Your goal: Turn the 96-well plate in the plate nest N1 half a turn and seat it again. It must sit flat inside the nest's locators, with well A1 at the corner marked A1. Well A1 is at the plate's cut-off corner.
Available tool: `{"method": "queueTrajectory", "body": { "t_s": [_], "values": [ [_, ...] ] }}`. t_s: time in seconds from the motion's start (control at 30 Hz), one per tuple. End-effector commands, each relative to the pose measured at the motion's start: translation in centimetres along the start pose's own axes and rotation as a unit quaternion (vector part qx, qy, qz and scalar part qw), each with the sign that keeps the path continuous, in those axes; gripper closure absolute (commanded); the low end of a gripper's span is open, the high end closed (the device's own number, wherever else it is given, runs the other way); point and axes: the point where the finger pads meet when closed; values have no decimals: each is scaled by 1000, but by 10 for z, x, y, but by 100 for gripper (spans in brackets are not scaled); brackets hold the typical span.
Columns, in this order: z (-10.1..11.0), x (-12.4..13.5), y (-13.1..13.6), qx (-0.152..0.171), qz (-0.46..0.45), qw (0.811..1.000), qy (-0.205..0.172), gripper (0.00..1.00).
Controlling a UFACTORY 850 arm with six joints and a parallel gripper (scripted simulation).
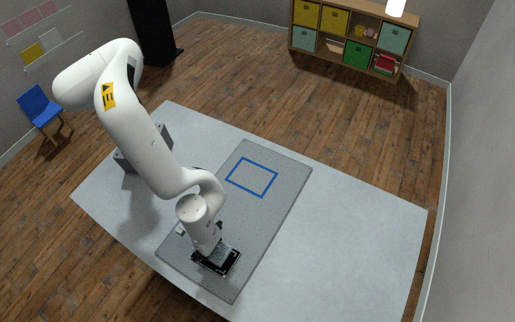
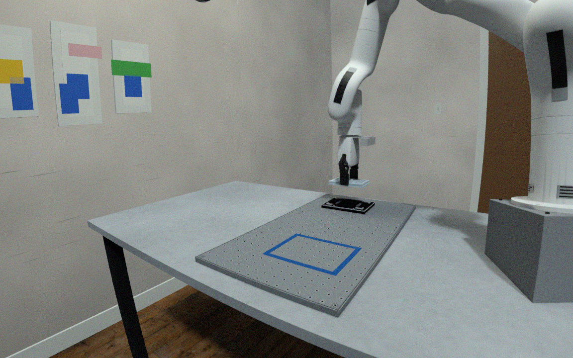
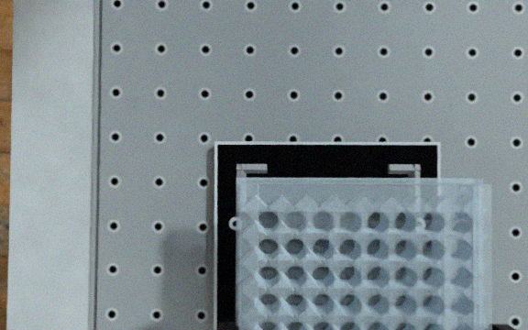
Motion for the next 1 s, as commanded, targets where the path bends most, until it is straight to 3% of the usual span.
{"method": "queueTrajectory", "body": {
  "t_s": [0.0,0.97],
  "values": [
    [-7,1,-1,-1,0,1000,-1,100],
    [-48,1,0,-1,0,1000,-1,100]
  ]
}}
Point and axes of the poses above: the point where the finger pads meet when closed, its own z axis back along the fingers, its own y axis across the jaws, x = y × z, and after that the axes turned 14 degrees about z, right-handed
